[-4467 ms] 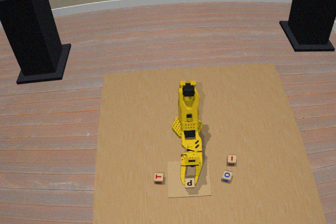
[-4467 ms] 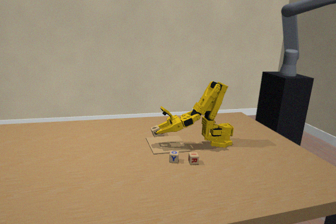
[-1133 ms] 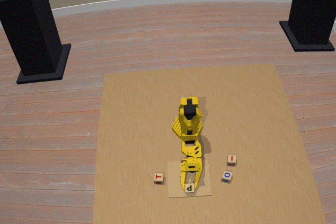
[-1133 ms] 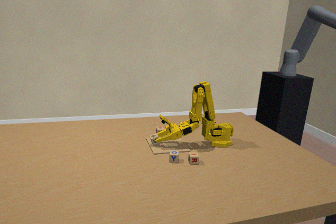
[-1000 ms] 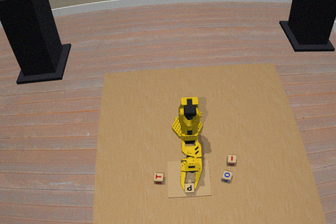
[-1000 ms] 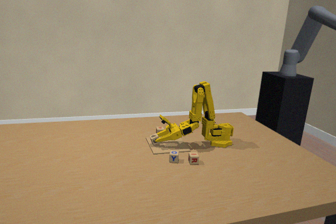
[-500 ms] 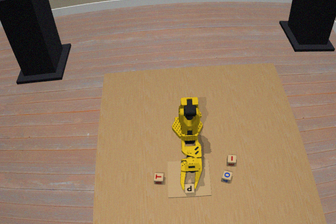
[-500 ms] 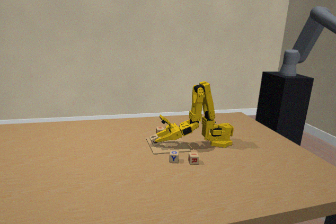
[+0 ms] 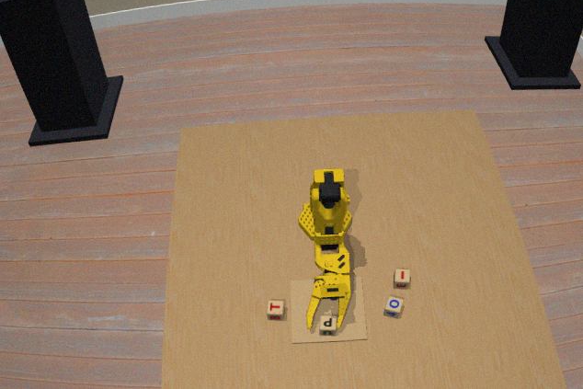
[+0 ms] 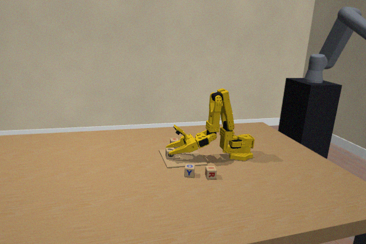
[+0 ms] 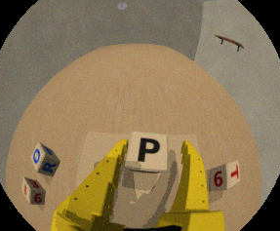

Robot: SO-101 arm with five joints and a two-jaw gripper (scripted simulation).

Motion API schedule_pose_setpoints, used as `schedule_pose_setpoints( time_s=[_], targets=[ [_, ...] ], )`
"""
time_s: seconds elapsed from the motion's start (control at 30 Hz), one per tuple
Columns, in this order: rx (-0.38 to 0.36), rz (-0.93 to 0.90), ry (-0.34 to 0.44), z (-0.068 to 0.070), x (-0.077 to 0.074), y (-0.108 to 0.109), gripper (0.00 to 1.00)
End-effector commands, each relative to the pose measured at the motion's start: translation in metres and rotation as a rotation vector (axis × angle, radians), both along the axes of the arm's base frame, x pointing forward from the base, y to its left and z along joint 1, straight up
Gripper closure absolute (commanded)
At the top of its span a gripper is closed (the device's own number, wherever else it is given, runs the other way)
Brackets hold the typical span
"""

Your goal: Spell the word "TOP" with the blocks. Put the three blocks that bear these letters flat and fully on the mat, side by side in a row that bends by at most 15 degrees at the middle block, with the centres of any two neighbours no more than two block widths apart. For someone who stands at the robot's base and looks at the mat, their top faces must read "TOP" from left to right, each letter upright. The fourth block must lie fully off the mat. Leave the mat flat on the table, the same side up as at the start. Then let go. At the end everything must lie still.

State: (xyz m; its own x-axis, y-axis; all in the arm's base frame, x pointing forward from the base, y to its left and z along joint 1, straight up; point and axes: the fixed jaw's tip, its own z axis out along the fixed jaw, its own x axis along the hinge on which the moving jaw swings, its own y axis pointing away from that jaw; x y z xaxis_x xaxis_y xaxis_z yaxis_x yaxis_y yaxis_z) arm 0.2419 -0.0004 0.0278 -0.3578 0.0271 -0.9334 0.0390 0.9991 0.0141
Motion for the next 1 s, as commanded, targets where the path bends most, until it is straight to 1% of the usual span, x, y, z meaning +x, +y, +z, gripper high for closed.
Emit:
schedule_pose_setpoints(
  time_s=[0.0, 0.37, 0.43, 0.5, 0.57, 0.63, 0.7, 0.8, 0.87, 0.97],
  targets=[
    [-0.005, 0.006, -0.075, 0.014, 0.008, 0.001, 0.66],
    [-0.002, 0.005, -0.075, 0.014, 0.008, 0.001, 0.64],
    [0.016, -0.001, -0.077, 0.014, 0.008, 0.001, 0.64],
    [0.06, -0.014, -0.082, 0.015, 0.007, 0.001, 0.64],
    [0.132, -0.037, -0.091, 0.016, 0.005, 0.002, 0.64],
    [0.232, -0.067, -0.101, 0.017, 0.003, 0.002, 0.64],
    [0.354, -0.102, -0.114, 0.019, -0.001, 0.003, 0.64],
    [0.562, -0.16, -0.133, 0.022, -0.006, 0.003, 0.64],
    [0.562, -0.16, -0.133, 0.022, -0.006, 0.003, 0.64],
    [0.771, -0.214, -0.15, 0.026, -0.011, 0.003, 0.64]
  ],
)
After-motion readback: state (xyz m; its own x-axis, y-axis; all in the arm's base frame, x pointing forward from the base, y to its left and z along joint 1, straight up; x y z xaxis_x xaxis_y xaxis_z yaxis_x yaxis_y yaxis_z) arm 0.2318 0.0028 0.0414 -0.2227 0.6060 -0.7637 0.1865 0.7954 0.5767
